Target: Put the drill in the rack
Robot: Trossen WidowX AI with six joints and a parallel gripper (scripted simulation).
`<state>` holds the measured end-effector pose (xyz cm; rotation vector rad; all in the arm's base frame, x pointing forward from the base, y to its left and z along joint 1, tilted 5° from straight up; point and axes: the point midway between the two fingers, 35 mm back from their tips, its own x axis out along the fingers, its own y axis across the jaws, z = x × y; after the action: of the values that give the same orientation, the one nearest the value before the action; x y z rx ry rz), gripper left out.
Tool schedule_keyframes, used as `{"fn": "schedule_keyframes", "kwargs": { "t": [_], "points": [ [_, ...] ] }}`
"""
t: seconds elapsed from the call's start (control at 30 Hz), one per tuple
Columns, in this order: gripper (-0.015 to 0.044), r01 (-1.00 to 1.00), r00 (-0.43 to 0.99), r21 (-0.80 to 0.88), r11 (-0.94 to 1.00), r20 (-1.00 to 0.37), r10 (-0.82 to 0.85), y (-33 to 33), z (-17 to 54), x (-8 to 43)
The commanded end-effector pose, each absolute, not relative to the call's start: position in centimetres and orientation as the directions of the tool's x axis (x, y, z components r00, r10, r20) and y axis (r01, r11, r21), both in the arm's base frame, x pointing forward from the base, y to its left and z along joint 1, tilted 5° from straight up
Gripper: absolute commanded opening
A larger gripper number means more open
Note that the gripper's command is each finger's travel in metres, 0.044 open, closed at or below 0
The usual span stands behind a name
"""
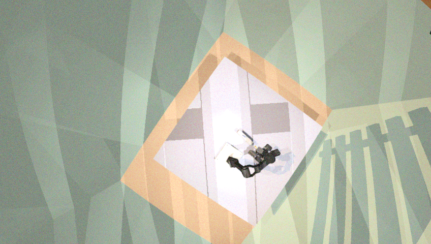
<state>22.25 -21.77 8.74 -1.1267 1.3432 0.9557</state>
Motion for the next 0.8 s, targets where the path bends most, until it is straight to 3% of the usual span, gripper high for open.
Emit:
{"fn": "schedule_keyframes", "kwargs": {
  "t": [0.0,0.77],
  "points": [
    [0.0,-0.973,0.04,-0.061,0.222,-0.994,-0.097,-21.7,9.1,22.3],
    [0.0,-0.973,0.039,-0.06,0.222,-0.995,-0.097,-21.5,9.6,21.2]
  ]
}}
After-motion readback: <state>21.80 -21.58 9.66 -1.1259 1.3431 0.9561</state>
